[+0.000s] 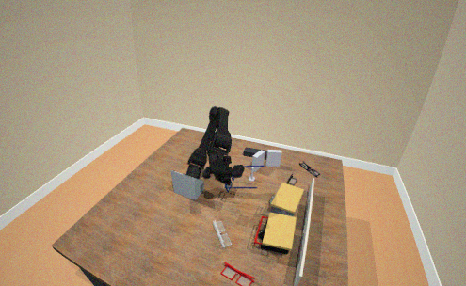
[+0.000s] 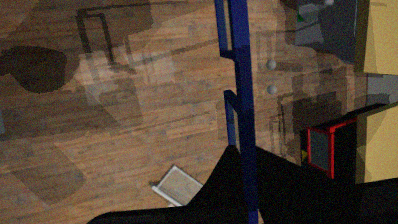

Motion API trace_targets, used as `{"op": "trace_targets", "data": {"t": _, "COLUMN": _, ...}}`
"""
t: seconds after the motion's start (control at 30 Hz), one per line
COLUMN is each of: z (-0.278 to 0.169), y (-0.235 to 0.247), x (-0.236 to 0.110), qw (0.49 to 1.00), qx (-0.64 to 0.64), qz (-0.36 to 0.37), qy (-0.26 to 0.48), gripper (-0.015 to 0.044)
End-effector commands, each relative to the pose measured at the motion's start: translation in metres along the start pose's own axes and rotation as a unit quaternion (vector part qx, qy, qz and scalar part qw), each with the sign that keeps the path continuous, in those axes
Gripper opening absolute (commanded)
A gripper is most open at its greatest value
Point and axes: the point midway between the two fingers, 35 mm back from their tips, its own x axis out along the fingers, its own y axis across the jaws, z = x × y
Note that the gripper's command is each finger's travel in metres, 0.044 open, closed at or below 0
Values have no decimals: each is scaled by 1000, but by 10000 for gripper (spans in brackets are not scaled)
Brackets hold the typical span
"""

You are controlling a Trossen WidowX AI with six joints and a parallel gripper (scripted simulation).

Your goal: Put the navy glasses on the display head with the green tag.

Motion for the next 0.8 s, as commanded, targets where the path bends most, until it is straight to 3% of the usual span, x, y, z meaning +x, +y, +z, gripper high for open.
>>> {"op": "trace_targets", "data": {"t": 0.0, "z": 16, "y": -6, "x": 11, "qw": 999, "qx": 15, "qz": 31, "qy": 7, "gripper": 0}}
{"op": "trace_targets", "data": {"t": 0.77, "z": 94, "y": -14, "x": 70, "qw": 982, "qx": 83, "qz": 158, "qy": 57, "gripper": 0}}
